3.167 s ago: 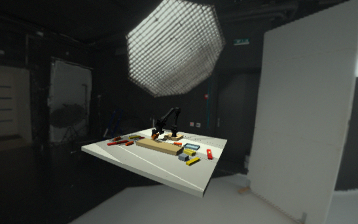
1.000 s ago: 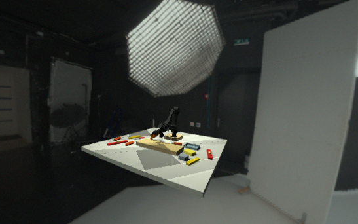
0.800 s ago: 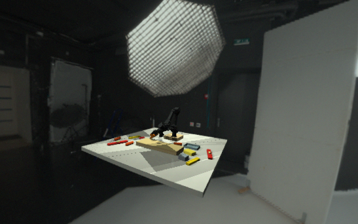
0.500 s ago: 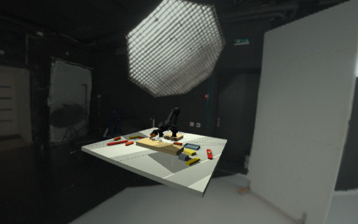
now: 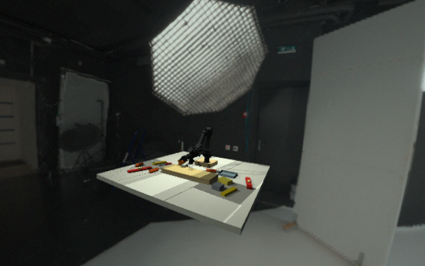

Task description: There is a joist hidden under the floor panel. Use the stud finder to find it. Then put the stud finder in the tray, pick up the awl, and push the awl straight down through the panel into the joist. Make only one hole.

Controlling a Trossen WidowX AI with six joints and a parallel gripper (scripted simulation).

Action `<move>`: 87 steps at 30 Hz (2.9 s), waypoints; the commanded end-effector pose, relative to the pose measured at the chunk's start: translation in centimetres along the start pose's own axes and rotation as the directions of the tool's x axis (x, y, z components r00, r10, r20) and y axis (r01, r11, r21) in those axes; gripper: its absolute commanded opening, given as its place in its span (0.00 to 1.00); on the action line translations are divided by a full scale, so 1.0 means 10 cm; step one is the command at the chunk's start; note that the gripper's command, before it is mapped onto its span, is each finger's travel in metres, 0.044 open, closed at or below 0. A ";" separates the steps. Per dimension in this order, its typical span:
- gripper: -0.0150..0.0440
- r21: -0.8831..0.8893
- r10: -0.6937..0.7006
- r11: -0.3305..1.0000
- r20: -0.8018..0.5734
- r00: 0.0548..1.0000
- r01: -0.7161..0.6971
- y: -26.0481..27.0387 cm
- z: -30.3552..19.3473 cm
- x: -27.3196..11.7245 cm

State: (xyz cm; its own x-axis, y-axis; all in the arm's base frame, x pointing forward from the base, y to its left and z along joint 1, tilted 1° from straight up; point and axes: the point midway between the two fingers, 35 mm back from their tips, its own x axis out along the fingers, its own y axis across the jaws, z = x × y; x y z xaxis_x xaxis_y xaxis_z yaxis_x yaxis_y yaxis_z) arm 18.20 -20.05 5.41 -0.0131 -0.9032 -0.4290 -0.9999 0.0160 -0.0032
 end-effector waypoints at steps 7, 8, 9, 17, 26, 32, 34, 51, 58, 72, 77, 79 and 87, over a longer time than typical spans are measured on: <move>0.25 -0.003 0.006 1.000 -0.001 1.000 -0.006 0.01 0.10 0.04; 0.25 -0.003 0.006 1.000 0.000 1.000 -0.006 0.02 0.11 0.04; 0.25 -0.003 0.006 1.000 0.000 1.000 -0.006 0.02 0.12 0.04; 0.30 -0.005 0.006 1.000 0.003 1.000 -0.006 0.02 0.17 0.06; 0.70 -0.006 0.002 1.000 0.006 1.000 -0.002 0.01 0.19 0.07; 0.90 -0.006 0.002 1.000 0.006 1.000 -0.002 0.00 0.22 0.06; 0.90 -0.006 0.002 1.000 0.006 1.000 -0.002 0.00 0.23 0.05; 0.90 -0.006 0.002 1.000 0.006 1.000 -0.002 -0.01 0.26 0.02; 0.90 -0.006 0.002 1.000 0.006 1.000 -0.002 -0.01 0.26 0.02; 0.90 -0.006 0.002 1.000 0.006 1.000 -0.002 -0.01 0.28 0.00; 0.90 -0.006 0.002 1.000 0.006 1.000 -0.002 -0.01 0.28 0.00; 0.90 -0.006 0.002 1.000 0.006 1.000 -0.002 -0.01 0.28 0.00; 0.90 -0.006 0.002 1.000 0.006 1.000 -0.002 -0.01 0.28 0.00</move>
State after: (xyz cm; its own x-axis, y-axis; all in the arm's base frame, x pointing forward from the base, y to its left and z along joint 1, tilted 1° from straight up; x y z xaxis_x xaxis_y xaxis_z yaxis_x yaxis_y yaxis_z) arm 18.22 -18.98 3.19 -0.0208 -0.9067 -0.4213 -0.9997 0.0244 -0.0032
